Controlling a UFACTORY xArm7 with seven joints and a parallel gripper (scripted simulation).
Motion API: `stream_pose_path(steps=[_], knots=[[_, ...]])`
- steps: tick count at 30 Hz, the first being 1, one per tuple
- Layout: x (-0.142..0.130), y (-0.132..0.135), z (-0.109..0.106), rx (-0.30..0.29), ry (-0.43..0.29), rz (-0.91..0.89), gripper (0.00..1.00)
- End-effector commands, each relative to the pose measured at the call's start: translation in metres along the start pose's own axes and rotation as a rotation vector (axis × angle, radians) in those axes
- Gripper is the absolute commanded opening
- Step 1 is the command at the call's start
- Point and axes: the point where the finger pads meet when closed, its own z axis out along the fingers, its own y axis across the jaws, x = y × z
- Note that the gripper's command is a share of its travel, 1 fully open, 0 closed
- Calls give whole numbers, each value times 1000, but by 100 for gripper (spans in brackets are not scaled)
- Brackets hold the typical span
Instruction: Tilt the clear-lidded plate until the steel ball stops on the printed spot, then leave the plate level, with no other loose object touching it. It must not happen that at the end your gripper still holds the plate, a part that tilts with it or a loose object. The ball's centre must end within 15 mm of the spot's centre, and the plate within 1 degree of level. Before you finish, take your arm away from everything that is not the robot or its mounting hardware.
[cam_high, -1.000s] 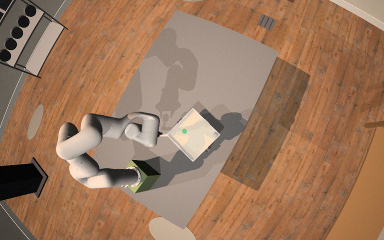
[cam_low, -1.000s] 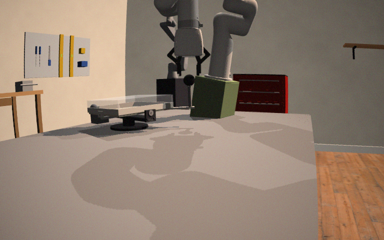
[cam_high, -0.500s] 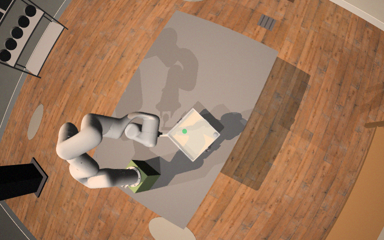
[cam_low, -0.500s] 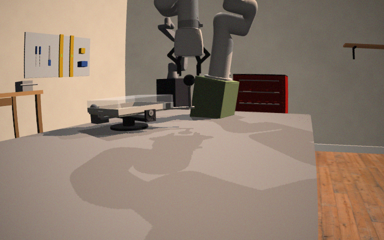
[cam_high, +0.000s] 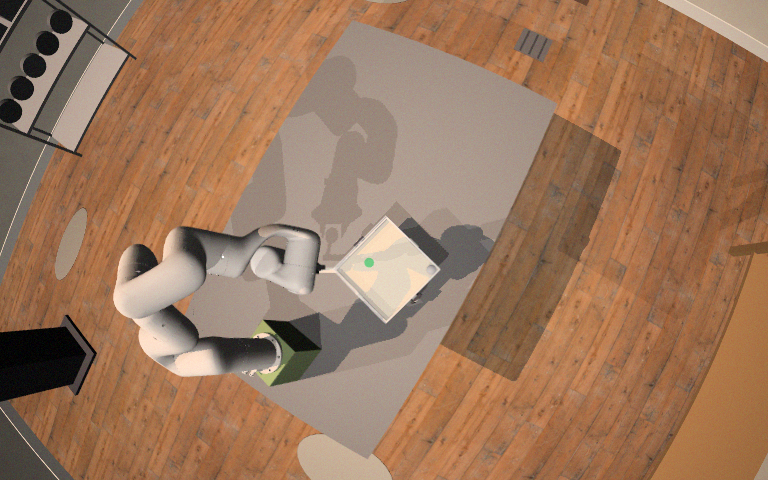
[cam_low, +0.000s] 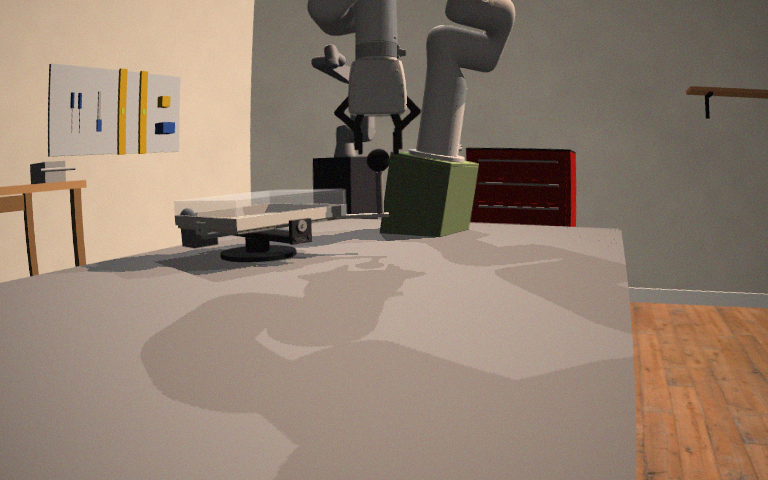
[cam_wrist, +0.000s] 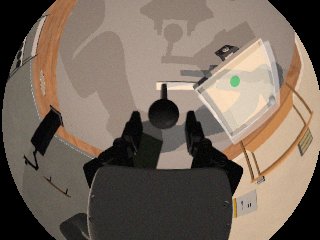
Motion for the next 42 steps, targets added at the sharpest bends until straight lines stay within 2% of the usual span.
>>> stream_pose_path(steps=[1, 26, 42], knots=[[1, 1, 3, -1, 2, 0, 61], [1, 1, 26, -1, 2, 0, 61], [1, 1, 30, -1, 2, 0, 61]])
